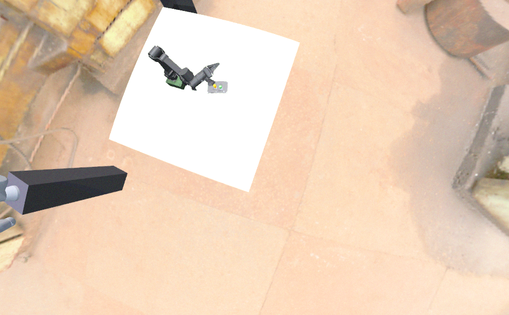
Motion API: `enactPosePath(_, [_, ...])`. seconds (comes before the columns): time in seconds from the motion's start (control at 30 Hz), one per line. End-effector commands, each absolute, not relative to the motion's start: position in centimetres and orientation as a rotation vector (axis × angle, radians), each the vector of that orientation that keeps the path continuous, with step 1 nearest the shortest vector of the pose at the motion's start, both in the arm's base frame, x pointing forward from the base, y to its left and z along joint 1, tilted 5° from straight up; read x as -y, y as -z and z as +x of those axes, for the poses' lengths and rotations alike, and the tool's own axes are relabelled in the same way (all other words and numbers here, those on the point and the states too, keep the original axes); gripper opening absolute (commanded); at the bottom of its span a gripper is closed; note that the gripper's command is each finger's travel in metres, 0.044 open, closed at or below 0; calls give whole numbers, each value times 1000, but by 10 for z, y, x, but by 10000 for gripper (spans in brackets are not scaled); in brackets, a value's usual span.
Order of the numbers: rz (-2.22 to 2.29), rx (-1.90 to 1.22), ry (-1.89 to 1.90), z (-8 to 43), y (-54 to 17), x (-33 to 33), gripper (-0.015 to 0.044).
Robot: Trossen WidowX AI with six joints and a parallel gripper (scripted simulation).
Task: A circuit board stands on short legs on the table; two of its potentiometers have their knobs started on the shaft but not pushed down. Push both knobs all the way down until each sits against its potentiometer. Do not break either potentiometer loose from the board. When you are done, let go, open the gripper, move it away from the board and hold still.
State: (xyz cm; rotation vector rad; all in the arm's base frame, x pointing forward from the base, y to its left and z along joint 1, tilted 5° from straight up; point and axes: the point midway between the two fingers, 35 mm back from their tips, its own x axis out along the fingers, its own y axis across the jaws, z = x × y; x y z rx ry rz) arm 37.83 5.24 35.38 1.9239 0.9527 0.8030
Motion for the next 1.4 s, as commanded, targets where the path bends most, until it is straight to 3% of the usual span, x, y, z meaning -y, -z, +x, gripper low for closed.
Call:
enactPosePath(0.0, [1924,-951,-802,379,-354,-52,374])
enactPosePath(0.47, [1887,-801,-705,413,-338,-53,6])
enactPosePath(1.37, [1603,-688,-363,457,-271,-58,0])
